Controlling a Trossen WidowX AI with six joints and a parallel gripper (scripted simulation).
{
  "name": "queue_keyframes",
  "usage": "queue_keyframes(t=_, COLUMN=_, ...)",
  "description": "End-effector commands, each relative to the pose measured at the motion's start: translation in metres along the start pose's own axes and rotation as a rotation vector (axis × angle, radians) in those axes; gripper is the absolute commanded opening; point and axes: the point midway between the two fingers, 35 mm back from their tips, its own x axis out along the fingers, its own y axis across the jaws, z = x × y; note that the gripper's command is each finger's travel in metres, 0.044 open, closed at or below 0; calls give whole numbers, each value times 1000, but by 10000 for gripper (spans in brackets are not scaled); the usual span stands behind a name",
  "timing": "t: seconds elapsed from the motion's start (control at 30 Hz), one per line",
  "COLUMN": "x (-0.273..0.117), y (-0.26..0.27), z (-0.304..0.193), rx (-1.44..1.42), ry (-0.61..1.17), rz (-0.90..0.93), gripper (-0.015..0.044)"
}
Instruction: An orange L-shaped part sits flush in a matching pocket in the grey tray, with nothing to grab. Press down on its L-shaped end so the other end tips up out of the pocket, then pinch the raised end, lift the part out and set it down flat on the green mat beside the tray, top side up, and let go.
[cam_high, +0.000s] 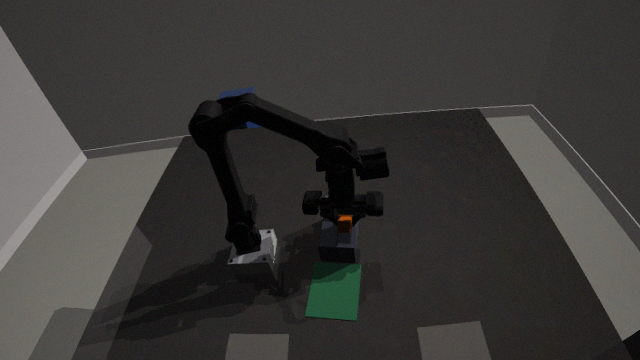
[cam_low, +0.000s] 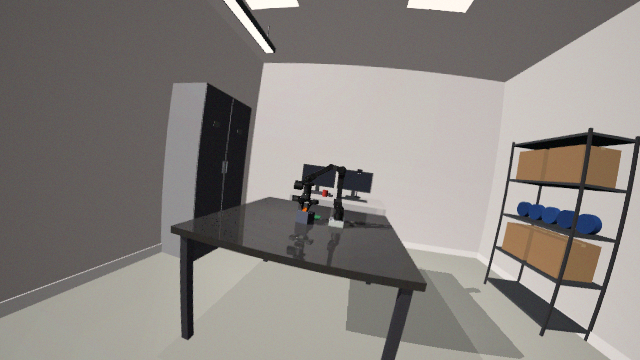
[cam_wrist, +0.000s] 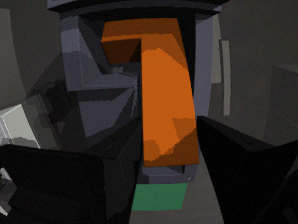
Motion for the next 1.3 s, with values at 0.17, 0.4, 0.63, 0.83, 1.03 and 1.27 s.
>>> queue_keyframes(t=0.17, x=0, y=0, z=0, rx=0, ry=0, rz=-1, gripper=115)
queue_keyframes(t=0.4, x=0, y=0, z=0, rx=0, ry=0, rz=-1, gripper=0)
queue_keyframes(t=0.63, x=-5, y=0, z=0, rx=0, ry=1, rz=1, gripper=0)
queue_keyframes(t=0.83, x=-15, y=1, z=0, rx=1, ry=3, rz=5, gripper=0)
queue_keyframes(t=1.03, x=-24, y=1, z=-1, rx=1, ry=4, rz=7, gripper=0)
queue_keyframes(t=1.27, x=-34, y=2, z=-1, rx=1, ry=4, rz=8, gripper=0)
